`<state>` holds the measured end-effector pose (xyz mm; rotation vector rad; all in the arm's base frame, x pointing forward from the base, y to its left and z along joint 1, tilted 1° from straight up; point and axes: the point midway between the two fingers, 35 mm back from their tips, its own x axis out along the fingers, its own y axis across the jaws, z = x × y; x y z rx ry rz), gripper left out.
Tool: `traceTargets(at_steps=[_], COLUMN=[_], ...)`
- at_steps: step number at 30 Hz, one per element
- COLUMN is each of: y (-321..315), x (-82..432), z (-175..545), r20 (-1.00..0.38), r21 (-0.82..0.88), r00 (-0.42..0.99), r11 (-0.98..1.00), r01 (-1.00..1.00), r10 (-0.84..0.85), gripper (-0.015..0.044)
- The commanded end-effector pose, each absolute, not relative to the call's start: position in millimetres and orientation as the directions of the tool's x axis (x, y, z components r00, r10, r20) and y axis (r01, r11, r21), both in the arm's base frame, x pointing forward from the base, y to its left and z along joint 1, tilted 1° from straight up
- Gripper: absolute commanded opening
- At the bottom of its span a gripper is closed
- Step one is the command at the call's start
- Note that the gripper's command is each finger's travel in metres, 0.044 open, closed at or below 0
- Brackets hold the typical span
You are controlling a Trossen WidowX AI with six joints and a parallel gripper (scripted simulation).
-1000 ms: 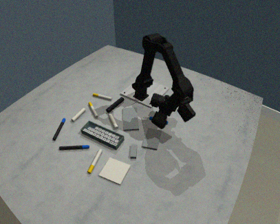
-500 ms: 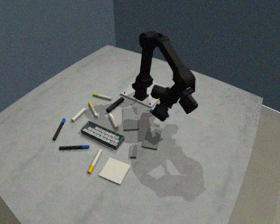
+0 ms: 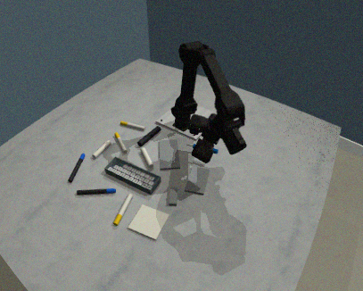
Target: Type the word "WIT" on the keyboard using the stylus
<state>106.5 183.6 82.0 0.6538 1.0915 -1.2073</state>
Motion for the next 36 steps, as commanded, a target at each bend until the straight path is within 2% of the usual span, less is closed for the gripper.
traceTargets(at_steps=[1, 17, 36], y=[185, 188, 176], x=[113, 147, 209], z=[81, 85, 93], r20=[-0.922, -0.914, -0.859], r21=[-0.206, -0.403, -0.406], r00=[-0.090, -0.370, -0.476], r11=[0.279, 0.270, 0.316], r01=[0.938, 0.874, 0.858], r10=[-0.378, -0.164, 0.189], gripper=[0.0000, 0.0000, 0.0000])
